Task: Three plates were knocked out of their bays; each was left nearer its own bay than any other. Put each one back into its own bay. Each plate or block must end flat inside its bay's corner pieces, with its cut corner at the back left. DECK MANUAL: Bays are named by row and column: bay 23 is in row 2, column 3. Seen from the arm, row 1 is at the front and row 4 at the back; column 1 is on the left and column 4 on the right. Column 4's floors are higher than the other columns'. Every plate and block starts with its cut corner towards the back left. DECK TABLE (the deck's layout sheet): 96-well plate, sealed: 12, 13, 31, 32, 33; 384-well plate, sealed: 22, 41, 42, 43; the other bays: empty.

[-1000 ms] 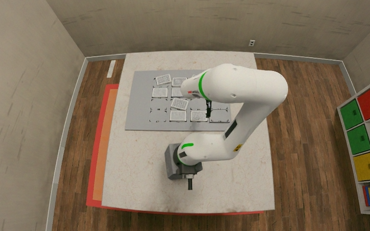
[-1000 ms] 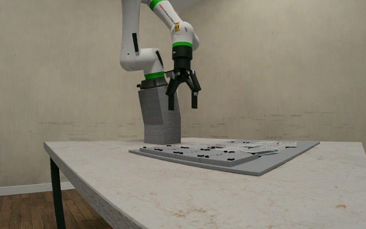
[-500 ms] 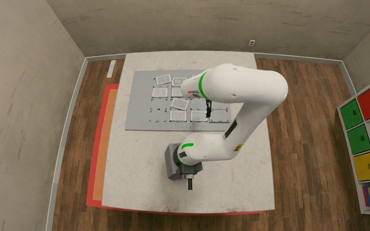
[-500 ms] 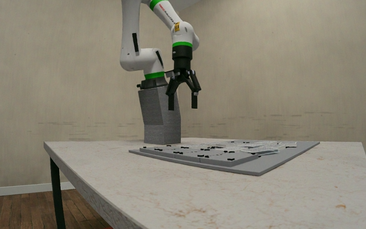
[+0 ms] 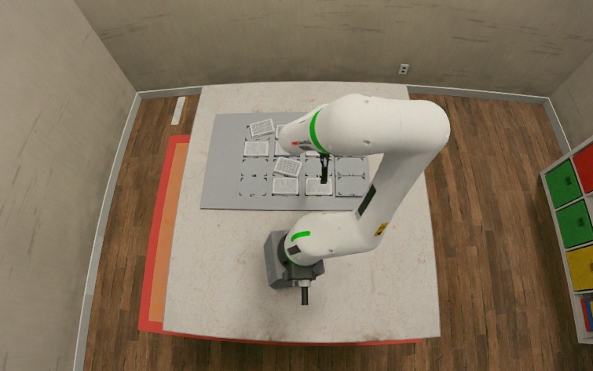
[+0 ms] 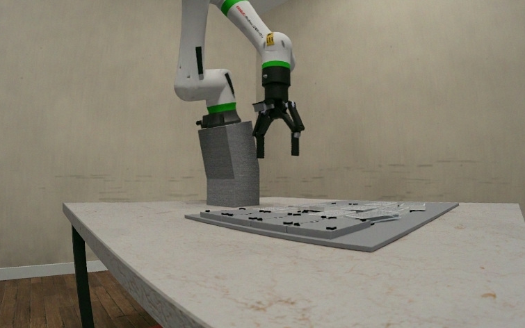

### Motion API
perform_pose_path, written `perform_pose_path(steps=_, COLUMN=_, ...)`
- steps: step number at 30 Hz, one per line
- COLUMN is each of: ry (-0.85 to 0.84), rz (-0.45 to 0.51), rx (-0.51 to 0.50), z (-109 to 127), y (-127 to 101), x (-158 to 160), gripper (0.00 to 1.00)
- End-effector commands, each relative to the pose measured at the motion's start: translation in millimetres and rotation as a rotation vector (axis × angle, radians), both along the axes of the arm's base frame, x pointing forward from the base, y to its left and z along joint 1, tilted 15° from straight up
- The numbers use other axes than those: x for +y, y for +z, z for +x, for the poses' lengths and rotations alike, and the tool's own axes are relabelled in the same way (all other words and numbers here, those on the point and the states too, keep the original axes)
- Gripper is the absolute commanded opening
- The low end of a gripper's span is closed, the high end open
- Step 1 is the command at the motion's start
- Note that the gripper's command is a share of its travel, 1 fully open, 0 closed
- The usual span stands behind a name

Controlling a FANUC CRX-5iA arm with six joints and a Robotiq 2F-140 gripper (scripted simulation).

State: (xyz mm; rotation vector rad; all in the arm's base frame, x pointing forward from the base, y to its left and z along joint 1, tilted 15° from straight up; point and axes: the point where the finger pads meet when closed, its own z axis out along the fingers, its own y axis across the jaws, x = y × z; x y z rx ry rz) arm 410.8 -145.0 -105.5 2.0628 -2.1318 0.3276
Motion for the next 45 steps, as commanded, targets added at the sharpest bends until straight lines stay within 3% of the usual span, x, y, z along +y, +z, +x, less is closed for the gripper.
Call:
perform_pose_path(steps=1, ry=0.000, rz=0.000, rx=-0.001, z=7, y=-2, x=8, gripper=1.00)
perform_pose_path(steps=39, ry=0.000, rz=0.000, rx=-0.001, z=85, y=-28, x=116, gripper=1.00)
perform_pose_path(steps=45, ry=0.000, rz=0.000, rx=-0.001, z=85, y=-28, x=116, gripper=1.00)
